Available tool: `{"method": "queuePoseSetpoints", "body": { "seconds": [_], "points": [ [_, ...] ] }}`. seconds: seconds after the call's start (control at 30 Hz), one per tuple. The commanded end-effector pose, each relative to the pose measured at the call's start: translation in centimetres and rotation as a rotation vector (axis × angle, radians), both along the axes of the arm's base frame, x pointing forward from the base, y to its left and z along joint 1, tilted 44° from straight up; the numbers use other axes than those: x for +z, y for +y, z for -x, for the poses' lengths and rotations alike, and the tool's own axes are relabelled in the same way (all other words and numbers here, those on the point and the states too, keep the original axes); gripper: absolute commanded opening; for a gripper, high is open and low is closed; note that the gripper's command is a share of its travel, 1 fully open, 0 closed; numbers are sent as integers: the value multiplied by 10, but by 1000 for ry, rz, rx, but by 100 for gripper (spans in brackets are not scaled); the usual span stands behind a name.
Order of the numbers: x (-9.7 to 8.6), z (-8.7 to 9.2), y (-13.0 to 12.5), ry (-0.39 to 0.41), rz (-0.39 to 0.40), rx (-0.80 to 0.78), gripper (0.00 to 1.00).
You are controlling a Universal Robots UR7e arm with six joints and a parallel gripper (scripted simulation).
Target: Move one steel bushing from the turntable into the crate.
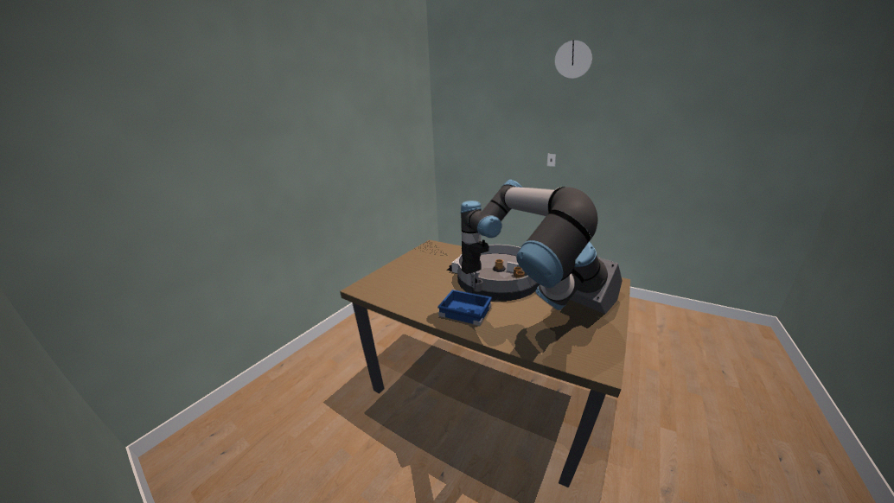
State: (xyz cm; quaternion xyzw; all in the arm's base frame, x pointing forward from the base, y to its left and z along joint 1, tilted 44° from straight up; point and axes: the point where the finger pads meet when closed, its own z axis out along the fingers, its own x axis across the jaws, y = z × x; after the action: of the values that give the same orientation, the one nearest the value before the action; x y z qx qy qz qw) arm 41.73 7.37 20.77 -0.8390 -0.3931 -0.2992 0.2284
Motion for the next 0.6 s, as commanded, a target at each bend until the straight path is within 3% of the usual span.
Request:
{"method": "queuePoseSetpoints", "body": {
  "seconds": [0.0, 0.33, 0.57],
  "points": [
    [-14, -5, 12, 4, -4, 1, 0],
    [-14, -5, 12, 4, -4, 1, 0],
    [-30, -12, 26, 4, -3, 2, 0]
  ]
}}
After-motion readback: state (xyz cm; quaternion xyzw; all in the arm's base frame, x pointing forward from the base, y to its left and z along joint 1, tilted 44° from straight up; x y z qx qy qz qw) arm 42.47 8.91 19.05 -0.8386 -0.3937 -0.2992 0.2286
